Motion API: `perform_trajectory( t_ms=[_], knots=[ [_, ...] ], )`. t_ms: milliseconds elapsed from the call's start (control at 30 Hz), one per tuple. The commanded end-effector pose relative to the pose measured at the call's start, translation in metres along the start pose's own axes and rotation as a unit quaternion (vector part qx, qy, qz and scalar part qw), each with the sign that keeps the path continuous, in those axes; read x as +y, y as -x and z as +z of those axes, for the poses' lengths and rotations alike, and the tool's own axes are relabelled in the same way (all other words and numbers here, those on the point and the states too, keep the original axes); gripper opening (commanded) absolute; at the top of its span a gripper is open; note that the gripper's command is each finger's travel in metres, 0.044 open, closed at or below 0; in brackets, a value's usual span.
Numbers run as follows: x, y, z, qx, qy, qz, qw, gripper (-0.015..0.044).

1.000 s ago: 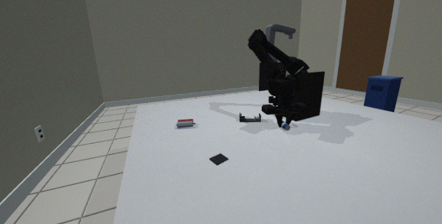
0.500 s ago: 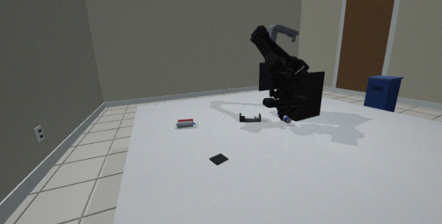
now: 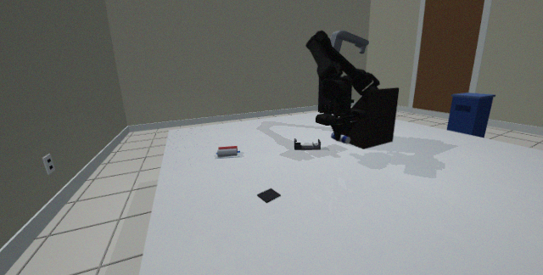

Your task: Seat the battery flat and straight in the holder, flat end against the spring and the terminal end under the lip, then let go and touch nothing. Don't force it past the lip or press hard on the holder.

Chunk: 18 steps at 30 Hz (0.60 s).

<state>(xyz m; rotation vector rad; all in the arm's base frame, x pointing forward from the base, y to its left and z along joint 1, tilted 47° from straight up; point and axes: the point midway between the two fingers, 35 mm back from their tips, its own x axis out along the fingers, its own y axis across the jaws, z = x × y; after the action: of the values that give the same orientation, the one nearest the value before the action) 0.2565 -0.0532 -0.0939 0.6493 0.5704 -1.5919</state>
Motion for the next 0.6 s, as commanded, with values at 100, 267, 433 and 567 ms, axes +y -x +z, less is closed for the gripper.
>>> perform_trajectory(
  t_ms=[100,267,433,567],
  knots=[
    [0.021,0.007,0.023,0.000,0.118,0.003,0.993,0.0087],
    [0.033,0.010,0.042,-0.001,0.211,0.003,0.978,0.0087],
    [0.043,0.014,0.062,-0.002,0.301,0.003,0.954,0.0087],
    [0.050,0.017,0.079,-0.003,0.367,0.003,0.930,0.0087]
  ],
)
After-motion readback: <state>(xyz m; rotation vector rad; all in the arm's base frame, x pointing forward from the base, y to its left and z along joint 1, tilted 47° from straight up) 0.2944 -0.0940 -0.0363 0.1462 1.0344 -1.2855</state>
